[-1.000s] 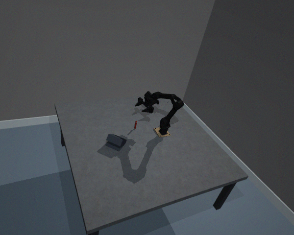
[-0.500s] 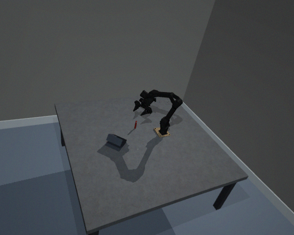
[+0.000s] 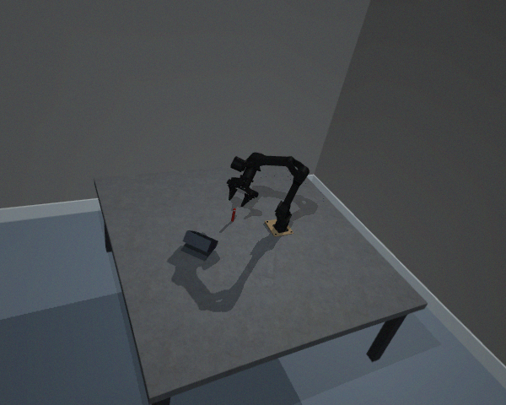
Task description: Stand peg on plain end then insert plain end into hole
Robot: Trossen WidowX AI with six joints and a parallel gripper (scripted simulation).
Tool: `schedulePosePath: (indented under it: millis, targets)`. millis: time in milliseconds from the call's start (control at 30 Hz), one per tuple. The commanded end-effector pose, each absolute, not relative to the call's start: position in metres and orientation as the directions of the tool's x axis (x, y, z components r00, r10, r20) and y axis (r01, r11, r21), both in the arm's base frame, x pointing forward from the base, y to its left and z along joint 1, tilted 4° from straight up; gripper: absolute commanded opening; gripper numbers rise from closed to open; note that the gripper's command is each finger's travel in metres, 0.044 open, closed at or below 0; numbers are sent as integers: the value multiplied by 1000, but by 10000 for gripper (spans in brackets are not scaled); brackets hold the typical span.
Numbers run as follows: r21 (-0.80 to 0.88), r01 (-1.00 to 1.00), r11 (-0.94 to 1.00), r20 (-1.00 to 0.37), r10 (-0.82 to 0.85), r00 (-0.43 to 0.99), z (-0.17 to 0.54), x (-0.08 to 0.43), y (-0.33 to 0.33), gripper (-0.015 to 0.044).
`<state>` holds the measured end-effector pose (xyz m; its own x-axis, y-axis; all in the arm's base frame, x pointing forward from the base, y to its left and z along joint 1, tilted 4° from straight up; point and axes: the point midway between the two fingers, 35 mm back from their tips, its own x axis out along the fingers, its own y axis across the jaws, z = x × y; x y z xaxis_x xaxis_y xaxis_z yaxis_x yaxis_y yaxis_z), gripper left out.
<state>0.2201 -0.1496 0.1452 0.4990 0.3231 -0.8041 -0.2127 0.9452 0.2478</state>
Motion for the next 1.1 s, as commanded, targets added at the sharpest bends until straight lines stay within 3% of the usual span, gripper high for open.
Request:
schedulePosePath:
  millis: [0,467,1067]
  targets:
    - [229,-193,954,-883,287,372,140,220,-150,440]
    - [59,-183,981,-998,61,5,137,222,-157,440]
    - [48,-187,981,-999,47,-9,120,222,-157,440]
